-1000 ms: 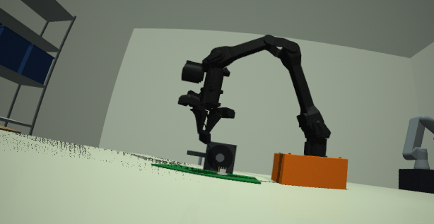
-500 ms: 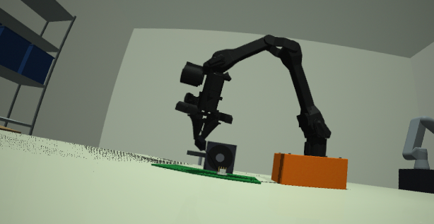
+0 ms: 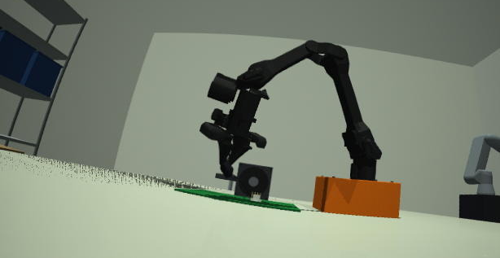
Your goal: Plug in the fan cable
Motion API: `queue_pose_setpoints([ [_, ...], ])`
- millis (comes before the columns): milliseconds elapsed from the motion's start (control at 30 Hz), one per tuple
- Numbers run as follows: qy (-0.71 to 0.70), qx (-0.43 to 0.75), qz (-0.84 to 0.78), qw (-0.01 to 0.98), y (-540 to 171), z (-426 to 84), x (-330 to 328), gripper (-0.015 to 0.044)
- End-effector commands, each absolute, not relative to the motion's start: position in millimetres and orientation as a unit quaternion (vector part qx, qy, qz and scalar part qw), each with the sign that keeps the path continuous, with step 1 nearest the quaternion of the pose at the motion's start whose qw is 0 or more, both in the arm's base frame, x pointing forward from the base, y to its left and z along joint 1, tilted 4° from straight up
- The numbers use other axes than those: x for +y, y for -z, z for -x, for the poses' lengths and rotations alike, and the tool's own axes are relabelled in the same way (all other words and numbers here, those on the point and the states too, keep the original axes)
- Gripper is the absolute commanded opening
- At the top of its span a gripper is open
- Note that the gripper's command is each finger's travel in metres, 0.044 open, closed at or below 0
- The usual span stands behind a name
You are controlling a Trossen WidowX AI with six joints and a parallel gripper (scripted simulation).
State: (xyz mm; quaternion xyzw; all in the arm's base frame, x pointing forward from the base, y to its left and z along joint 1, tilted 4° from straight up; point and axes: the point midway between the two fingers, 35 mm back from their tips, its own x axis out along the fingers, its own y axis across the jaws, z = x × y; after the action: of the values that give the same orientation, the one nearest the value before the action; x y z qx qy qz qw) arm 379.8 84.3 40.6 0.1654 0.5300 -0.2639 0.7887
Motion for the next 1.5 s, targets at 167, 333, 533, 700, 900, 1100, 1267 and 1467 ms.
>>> queue_pose_setpoints([
  [167, 0.278, 0.489, -0.143, 0.814, -33.2, -381.7, 85.7, 0.0000],
  [333, 0.284, 0.467, -0.133, 0.827, -31.1, -382.4, 87.0, 0.0000],
  [533, 0.290, 0.440, -0.122, 0.841, -29.2, -382.7, 88.7, 0.0000],
  [700, 0.295, 0.416, -0.113, 0.853, -28.2, -382.4, 90.2, 0.0000],
  [900, 0.300, 0.387, -0.104, 0.866, -27.6, -381.5, 92.0, 0.0000],
  [1100, 0.305, 0.357, -0.096, 0.877, -27.7, -379.9, 93.8, 0.0000],
  [1267, 0.310, 0.332, -0.090, 0.886, -28.3, -378.0, 95.2, 0.0000],
  [1467, 0.315, 0.302, -0.084, 0.896, -29.5, -375.0, 96.9, 0.0000],
])
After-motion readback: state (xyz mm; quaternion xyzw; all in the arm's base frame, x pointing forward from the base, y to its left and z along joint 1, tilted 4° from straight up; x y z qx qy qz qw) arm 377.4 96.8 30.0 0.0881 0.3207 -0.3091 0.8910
